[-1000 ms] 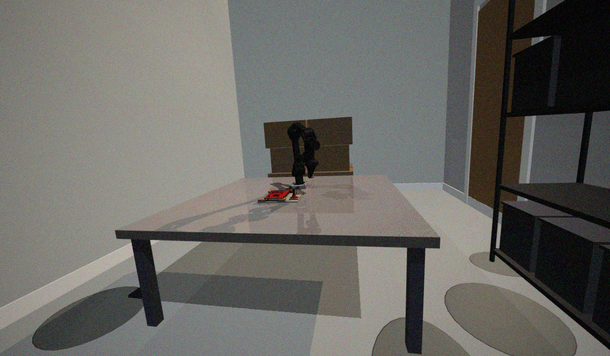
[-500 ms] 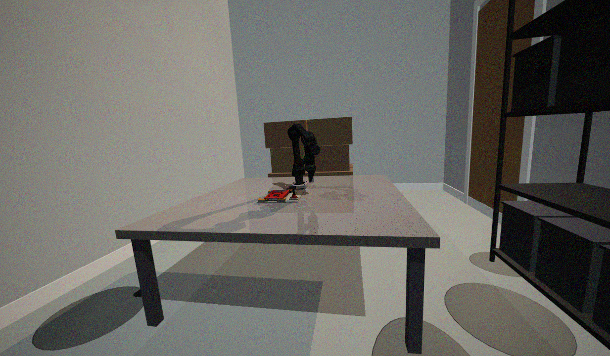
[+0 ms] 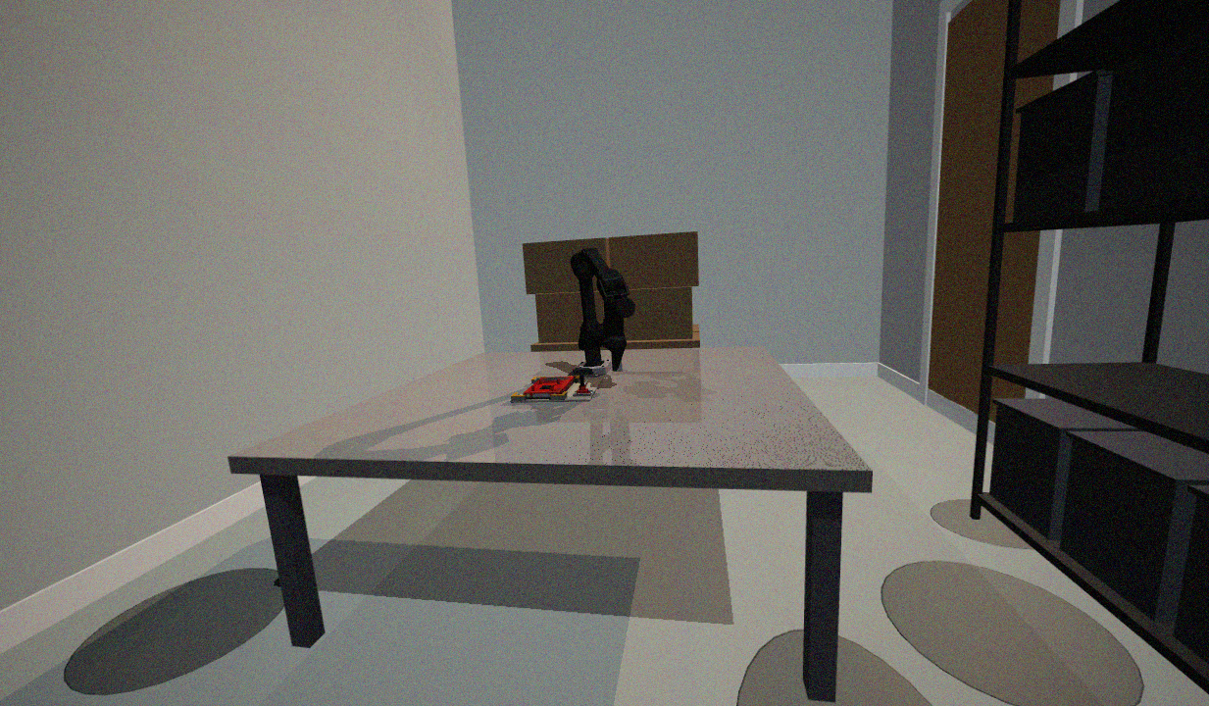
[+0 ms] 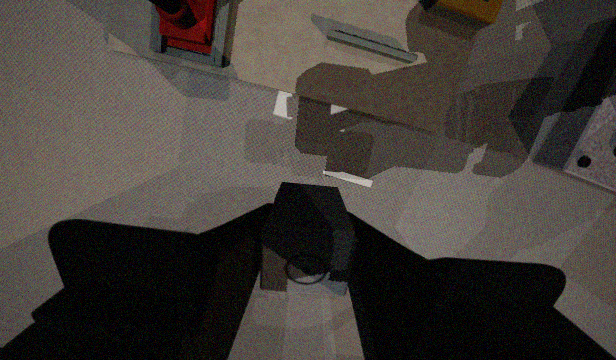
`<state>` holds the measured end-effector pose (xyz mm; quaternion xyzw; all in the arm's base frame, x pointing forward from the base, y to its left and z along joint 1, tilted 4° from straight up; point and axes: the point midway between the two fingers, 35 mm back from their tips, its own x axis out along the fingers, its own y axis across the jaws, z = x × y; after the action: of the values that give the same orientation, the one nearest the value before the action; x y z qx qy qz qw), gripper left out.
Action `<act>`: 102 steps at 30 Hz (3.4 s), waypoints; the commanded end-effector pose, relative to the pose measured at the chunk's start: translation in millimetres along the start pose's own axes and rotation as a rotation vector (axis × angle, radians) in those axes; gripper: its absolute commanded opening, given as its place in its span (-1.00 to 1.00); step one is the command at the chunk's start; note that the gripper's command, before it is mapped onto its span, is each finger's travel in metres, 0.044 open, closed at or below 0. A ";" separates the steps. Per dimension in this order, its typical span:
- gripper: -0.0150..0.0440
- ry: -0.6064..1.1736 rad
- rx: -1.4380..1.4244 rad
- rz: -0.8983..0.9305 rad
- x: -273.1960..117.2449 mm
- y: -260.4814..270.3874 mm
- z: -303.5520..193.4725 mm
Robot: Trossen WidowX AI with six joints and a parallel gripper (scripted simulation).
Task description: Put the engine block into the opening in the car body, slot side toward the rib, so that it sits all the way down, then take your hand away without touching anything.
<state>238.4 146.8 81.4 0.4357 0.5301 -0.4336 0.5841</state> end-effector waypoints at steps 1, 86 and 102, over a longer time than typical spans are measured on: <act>-0.49 -0.007 -0.002 -0.003 8.4 0.0 0.8; 1.00 -0.005 -0.006 -0.008 4.8 2.1 -1.8; 1.00 -0.006 -0.007 -0.003 -0.7 3.3 -2.2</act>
<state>240.6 150.8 87.0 0.4335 0.5317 -0.4314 0.5858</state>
